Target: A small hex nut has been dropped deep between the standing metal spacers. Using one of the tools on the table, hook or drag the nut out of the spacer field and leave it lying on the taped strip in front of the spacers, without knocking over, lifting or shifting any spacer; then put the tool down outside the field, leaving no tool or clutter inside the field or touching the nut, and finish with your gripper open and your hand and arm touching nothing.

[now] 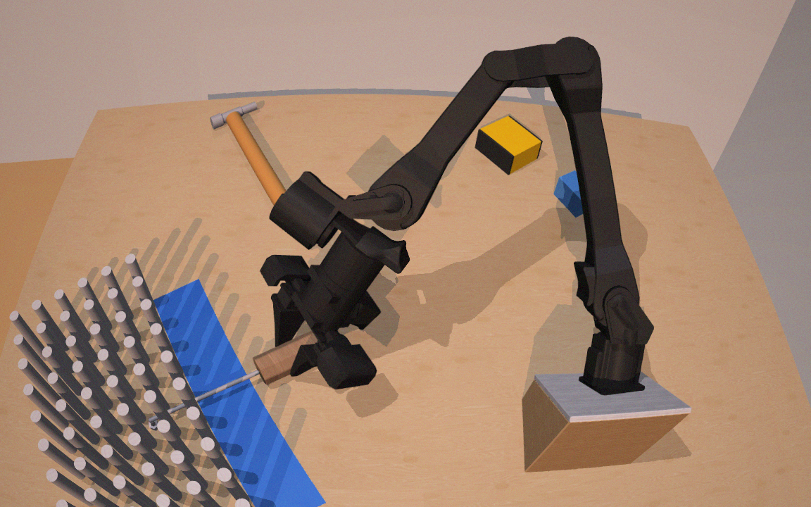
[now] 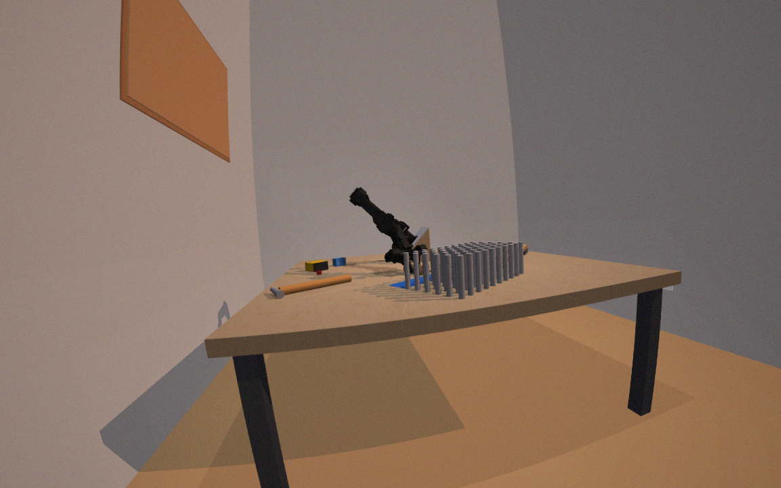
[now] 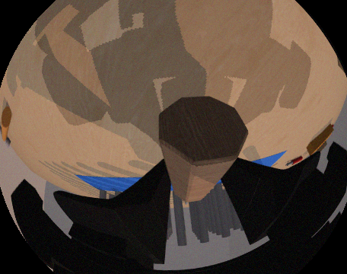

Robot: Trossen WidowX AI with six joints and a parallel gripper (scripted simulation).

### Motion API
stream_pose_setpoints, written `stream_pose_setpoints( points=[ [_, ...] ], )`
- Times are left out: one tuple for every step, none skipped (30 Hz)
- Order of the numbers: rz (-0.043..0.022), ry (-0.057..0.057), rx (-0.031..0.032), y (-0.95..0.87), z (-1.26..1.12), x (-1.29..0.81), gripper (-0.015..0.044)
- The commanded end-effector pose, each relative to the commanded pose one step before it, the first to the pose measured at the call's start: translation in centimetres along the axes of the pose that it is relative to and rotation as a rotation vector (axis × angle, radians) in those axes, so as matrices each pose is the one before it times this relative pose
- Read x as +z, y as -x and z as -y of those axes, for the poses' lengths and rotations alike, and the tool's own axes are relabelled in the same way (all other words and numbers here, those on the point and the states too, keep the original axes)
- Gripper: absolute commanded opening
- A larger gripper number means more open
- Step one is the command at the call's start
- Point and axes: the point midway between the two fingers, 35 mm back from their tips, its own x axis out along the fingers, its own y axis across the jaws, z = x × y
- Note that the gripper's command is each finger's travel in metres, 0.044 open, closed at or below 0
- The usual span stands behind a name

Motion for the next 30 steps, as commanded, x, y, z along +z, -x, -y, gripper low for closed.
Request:
stream_pose_setpoints(
  points=[
    [-0.00259,0.0072,-0.00409,0.264,0.129,0.276,0.0000],
    [0.00004,0.0001,-0.00004,0.036,0.002,0.056,0.0000],
    [0.00004,0.0001,-0.00004,0.036,0.002,0.056,0.0000],
    [0.00004,0.0001,-0.00004,0.036,0.002,0.056,0.0000],
    [0.00004,0.0001,-0.00004,0.036,0.002,0.056,0.0000],
    [0.00004,0.0001,-0.00003,0.036,0.002,0.056,0.0000],
    [0.00004,0.0000,-0.00003,0.036,0.002,0.056,0.0000],
    [0.00004,0.0000,-0.00003,0.036,0.002,0.056,0.0000],
    [0.00004,0.0000,-0.00003,0.036,0.001,0.056,0.0000],
    [0.00004,0.0000,-0.00002,0.036,0.001,0.056,0.0000],
    [0.00004,0.0000,-0.00002,0.036,0.001,0.056,0.0000],
    [0.00004,0.0000,-0.00002,0.036,0.001,0.056,0.0000],
    [0.00004,0.0000,-0.00002,0.036,0.001,0.056,0.0000],
    [0.00004,0.0000,-0.00002,0.036,0.001,0.056,0.0000],
    [0.00004,0.0000,-0.00002,0.036,0.001,0.056,0.0000],
    [0.00004,0.0000,-0.00001,0.036,0.001,0.056,0.0000],
    [0.00004,0.0000,-0.00001,0.036,0.001,0.056,0.0000],
    [0.00004,0.0000,-0.00001,0.036,0.001,0.056,0.0000],
    [0.00004,0.0000,-0.00001,0.036,0.000,0.056,0.0000],
    [0.00004,0.0000,-0.00001,0.037,0.000,0.056,0.0000],
    [0.00004,0.0000,-0.00001,0.037,0.000,0.056,0.0000],
    [0.00003,0.0000,-0.00001,0.034,0.000,0.052,0.0000],
    [0.00003,0.0000,-0.00001,0.034,0.000,0.052,0.0000],
    [0.00003,0.0000,-0.00001,0.034,0.000,0.052,0.0000],
    [0.00004,0.0000,-0.00001,0.034,0.000,0.052,0.0000],
    [0.00004,0.0000,-0.00001,0.035,0.000,0.053,0.0000],
    [0.00003,0.0000,-0.00001,0.035,0.000,0.053,0.0000],
    [0.00004,0.0000,-0.00001,0.035,0.000,0.053,0.0000],
    [0.00004,0.0000,-0.00001,0.035,0.000,0.053,0.0000],
    [0.00004,0.0000,-0.00001,0.035,0.000,0.053,0.0000]
  ],
)
